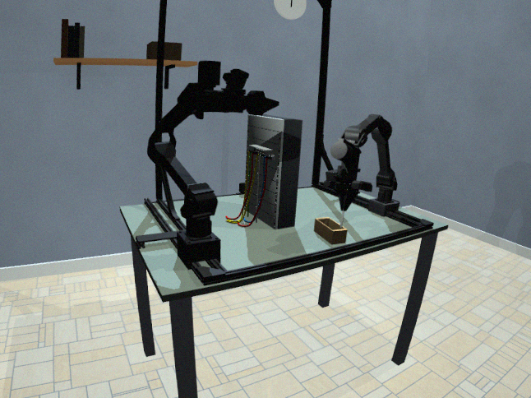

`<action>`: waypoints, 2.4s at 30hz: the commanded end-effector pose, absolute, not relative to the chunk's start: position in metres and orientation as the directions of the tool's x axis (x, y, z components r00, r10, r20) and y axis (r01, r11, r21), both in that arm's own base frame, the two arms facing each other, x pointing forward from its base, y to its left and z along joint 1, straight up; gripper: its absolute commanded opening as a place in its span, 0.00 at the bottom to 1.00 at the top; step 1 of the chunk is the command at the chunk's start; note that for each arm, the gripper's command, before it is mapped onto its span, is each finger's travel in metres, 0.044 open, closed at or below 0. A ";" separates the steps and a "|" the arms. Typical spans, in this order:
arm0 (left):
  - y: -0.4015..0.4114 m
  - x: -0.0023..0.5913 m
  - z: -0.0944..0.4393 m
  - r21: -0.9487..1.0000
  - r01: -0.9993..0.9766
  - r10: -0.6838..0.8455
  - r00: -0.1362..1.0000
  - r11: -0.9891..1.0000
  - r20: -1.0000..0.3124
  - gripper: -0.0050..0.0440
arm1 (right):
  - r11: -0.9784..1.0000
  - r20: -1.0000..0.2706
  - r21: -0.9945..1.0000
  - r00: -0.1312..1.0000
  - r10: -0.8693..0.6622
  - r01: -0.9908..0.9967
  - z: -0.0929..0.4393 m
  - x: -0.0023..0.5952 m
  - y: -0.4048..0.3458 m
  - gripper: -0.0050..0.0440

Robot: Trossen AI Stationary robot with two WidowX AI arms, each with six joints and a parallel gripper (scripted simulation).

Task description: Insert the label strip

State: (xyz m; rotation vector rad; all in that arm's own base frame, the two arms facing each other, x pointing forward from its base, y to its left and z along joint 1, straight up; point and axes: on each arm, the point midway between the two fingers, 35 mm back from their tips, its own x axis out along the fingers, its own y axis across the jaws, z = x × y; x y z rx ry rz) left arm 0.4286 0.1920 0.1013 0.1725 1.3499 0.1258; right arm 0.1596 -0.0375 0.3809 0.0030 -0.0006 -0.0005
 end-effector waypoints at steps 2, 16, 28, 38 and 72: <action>0.193 0.433 0.105 0.221 -0.010 0.217 0.235 0.975 -0.947 0.00 | 1.000 0.002 -0.005 1.000 0.000 0.000 0.383 0.159 -0.037 1.00; 0.197 0.440 0.104 0.254 -0.047 0.258 0.259 0.966 -0.931 0.00 | 1.000 0.002 -0.005 1.000 0.000 0.000 0.383 0.159 -0.037 1.00; 0.200 0.446 0.104 0.281 -0.081 0.292 0.279 0.956 -0.915 0.00 | 1.000 0.002 -0.005 1.000 0.000 0.000 0.383 0.159 -0.037 1.00; 0.203 0.452 0.104 0.306 -0.116 0.327 0.299 0.945 -0.897 0.00 | 1.000 0.002 -0.005 1.000 0.000 0.000 0.383 0.159 -0.037 1.00; 0.210 0.471 0.106 0.367 -0.240 0.434 0.360 0.898 -0.826 0.00 | 1.000 0.002 -0.005 1.000 0.000 0.000 0.383 0.159 -0.037 1.00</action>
